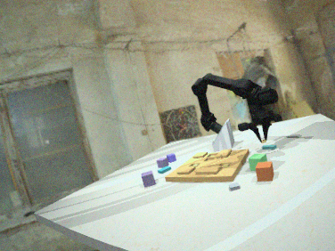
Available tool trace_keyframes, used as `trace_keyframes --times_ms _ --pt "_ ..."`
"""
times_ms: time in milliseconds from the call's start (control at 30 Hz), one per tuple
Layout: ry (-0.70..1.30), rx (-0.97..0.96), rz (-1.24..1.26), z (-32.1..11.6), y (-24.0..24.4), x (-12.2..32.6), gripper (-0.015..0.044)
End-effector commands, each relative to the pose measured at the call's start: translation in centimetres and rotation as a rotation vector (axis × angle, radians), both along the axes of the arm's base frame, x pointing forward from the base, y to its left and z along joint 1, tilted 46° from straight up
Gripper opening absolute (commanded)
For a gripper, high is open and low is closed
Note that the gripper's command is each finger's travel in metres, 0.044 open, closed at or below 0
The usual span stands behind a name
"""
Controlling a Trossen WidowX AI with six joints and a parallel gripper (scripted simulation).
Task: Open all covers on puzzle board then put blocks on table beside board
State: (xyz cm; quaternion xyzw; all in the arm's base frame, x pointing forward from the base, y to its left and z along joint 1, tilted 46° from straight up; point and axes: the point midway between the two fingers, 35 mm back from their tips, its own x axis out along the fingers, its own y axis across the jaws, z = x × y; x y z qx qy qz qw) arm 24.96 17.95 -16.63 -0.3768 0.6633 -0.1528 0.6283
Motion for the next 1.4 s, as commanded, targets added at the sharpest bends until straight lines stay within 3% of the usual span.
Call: trace_keyframes --times_ms 0,1100,1367 --pt "0.009 -0.013 0.002 -0.7 -0.9 -0.1 0.008" --pt "0.008 -0.017 0.001 -3.5 -4.2 -0.2 0.008" --pt "0.002 -0.01 -0.003 -3.3 -3.9 -0.1 0.029"
